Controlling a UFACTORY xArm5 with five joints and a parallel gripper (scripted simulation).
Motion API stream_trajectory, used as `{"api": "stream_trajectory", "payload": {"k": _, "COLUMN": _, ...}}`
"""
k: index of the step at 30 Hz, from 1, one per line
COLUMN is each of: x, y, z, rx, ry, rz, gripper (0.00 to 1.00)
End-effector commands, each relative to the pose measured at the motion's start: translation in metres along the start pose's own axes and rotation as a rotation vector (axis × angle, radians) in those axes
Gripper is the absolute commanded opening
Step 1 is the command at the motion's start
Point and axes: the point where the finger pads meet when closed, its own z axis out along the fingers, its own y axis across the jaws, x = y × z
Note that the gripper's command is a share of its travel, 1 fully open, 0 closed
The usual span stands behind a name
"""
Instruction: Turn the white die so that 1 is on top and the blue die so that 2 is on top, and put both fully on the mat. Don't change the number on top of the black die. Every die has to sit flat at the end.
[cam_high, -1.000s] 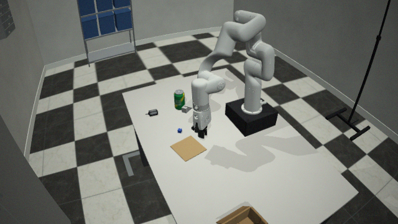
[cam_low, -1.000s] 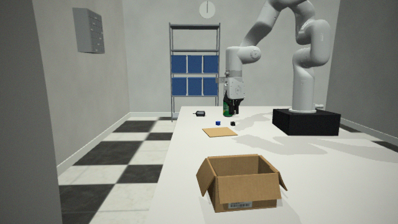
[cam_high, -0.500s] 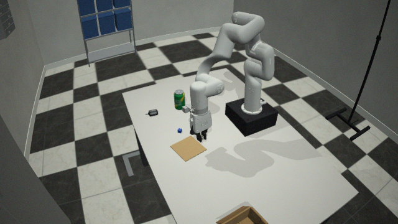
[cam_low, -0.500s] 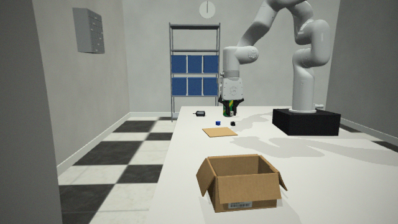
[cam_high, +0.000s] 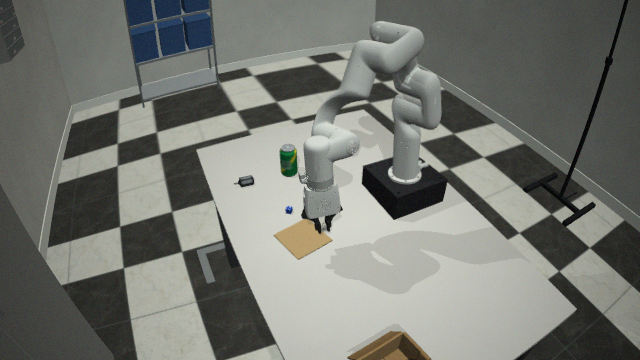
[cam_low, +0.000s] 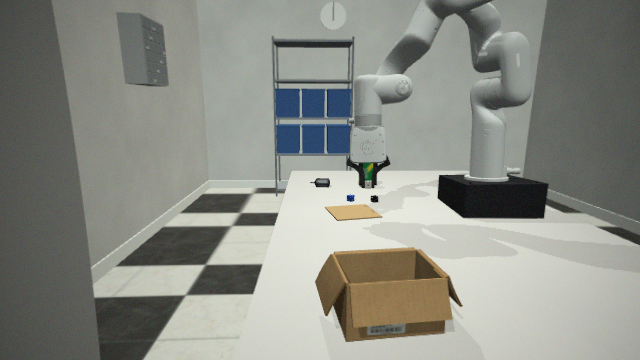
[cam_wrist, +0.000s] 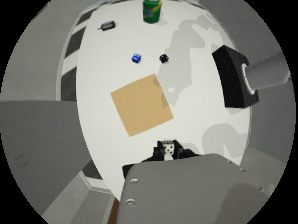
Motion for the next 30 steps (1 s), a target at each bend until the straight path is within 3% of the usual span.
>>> {"api": "stream_trajectory", "payload": {"k": 1, "x": -0.007, "y": -0.004, "z": 0.0, "rx": -0.001, "ry": 0.001, "rz": 0.12, "gripper": 0.15}}
{"api": "stream_trajectory", "payload": {"k": 30, "x": -0.053, "y": -0.017, "z": 0.009, "rx": -0.002, "ry": 0.006, "rz": 0.897, "gripper": 0.15}}
